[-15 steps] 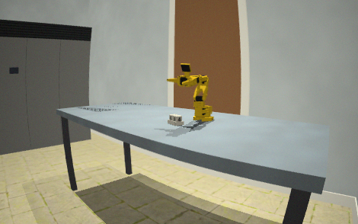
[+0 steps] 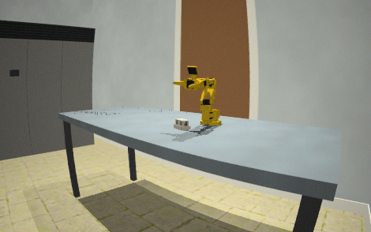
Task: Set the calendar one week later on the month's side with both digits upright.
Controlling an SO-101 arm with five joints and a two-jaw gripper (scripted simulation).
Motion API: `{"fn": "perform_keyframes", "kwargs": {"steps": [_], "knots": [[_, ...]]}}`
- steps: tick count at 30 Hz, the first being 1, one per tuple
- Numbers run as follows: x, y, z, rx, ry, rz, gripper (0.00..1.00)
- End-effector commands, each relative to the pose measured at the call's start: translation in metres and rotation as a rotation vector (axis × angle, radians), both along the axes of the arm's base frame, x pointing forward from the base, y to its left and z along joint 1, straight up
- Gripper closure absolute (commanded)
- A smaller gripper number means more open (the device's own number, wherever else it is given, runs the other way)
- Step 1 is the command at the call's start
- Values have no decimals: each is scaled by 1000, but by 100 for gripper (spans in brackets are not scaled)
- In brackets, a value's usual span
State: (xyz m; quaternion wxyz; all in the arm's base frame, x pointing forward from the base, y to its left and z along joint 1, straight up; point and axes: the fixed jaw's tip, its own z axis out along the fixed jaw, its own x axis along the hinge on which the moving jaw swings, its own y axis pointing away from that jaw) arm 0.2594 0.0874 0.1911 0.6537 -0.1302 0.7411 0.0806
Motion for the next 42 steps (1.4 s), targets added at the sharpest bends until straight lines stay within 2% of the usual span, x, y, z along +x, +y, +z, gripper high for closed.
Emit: {"fn": "perform_keyframes", "kwargs": {"steps": [1,11,22,28,34,36,42], "knots": [[0,0,2,3,-6,0,0],[0,-1,1,-8,-4,0,0],[0,-3,-4,-74,7,0,2],[0,-7,-10,-163,22,3,4],[-1,-12,-19,-292,47,13,7],[-1,-12,-19,-292,47,13,7],[-3,-20,-31,-458,82,38,11]]}}
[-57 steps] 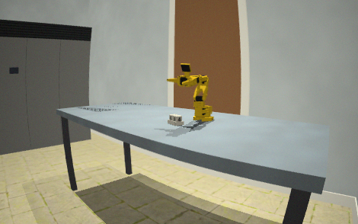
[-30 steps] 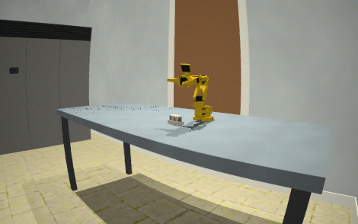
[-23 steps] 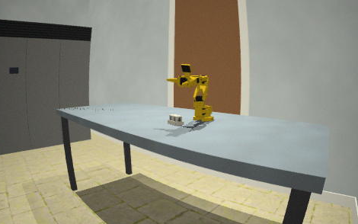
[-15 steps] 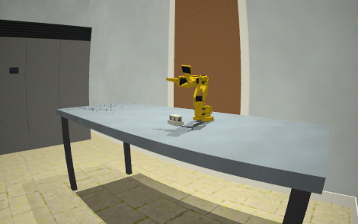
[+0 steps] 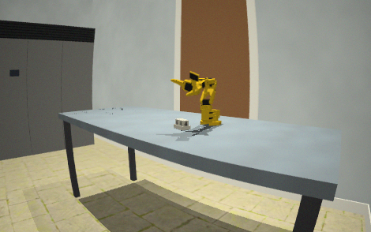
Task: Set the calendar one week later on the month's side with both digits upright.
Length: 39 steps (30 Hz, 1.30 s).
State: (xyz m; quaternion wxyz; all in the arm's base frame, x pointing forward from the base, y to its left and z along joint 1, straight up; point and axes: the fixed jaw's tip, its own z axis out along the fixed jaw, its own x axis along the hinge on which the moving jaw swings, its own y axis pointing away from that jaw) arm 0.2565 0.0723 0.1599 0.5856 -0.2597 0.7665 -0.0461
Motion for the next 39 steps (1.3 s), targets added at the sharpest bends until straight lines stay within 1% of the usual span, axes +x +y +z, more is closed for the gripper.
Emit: {"fn": "perform_keyframes", "kwargs": {"steps": [1,9,11,18,26,28,34,39], "knots": [[0,-6,-2,-107,9,16,12],[-7,-19,-21,-373,82,87,19],[-7,-19,-21,-373,82,87,19],[-16,-32,-37,-621,163,192,26],[-31,-48,-55,-894,261,368,35],[-31,-48,-55,-894,261,368,35],[-45,-59,-66,-1072,329,533,42],[-57,-68,-73,-1197,376,686,47]]}}
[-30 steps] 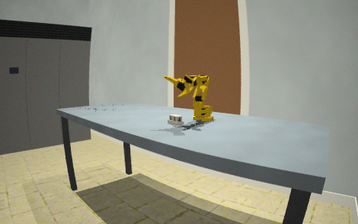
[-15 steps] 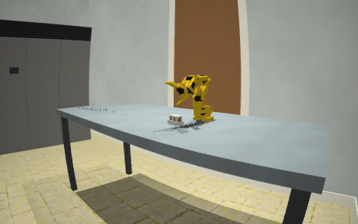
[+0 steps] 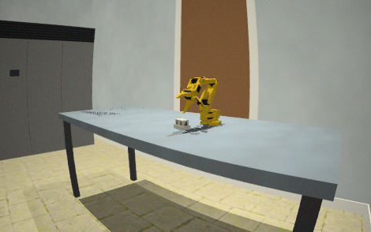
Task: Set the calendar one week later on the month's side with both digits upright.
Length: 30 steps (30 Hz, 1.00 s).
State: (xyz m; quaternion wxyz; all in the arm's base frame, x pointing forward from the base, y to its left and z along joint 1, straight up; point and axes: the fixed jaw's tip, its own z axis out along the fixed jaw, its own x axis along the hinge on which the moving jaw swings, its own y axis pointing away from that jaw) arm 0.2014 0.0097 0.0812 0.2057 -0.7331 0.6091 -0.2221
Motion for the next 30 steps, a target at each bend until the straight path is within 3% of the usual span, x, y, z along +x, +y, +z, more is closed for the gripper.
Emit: {"fn": "perform_keyframes", "kwargs": {"steps": [1,16,30], "knots": [[-4,-7,4,-91,40,108,48],[-33,-21,-6,-282,244,442,59],[-52,-28,-9,-350,360,667,66]]}}
